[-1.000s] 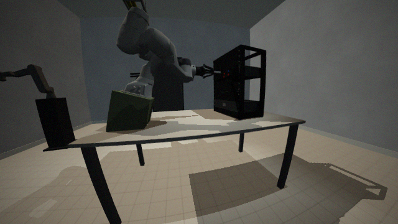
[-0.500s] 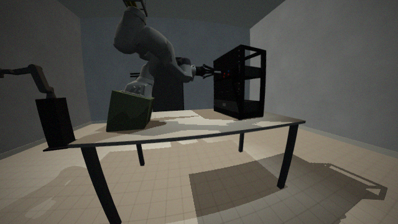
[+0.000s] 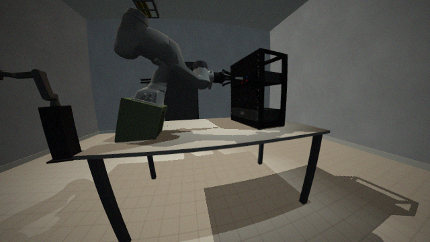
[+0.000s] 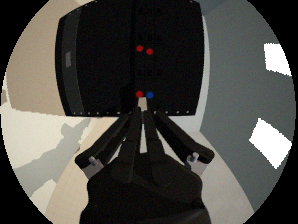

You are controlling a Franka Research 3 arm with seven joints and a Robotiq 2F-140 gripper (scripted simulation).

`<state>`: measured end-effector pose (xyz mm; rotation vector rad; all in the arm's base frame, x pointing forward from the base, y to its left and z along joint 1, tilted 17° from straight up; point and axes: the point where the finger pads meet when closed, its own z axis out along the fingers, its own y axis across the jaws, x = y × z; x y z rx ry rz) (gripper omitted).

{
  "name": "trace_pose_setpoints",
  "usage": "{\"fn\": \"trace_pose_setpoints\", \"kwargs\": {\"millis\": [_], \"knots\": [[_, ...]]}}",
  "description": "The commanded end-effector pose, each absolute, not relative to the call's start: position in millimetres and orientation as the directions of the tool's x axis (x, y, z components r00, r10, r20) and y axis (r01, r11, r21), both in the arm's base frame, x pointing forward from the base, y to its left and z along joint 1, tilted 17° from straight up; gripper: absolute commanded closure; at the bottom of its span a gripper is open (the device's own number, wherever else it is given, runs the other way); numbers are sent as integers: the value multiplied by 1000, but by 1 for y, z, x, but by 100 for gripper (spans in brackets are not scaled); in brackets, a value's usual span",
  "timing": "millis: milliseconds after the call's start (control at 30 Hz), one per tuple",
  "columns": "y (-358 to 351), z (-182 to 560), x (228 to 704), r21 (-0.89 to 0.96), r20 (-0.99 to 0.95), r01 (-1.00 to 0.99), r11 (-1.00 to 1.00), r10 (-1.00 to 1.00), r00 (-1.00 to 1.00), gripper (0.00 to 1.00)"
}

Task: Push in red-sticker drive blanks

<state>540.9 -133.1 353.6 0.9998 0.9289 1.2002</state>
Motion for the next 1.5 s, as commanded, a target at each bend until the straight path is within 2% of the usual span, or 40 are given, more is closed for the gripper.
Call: {"fn": "trace_pose_setpoints", "kwargs": {"millis": [0,333,633,1467], "knots": [[-136,346,539,955,-15,-294,39,996,82,100],[-142,345,540,955,-15,-294,39,996,82,100],[-145,356,576,955,-15,-294,39,996,82,100],[-145,356,576,955,-15,-294,39,996,82,100]]}}
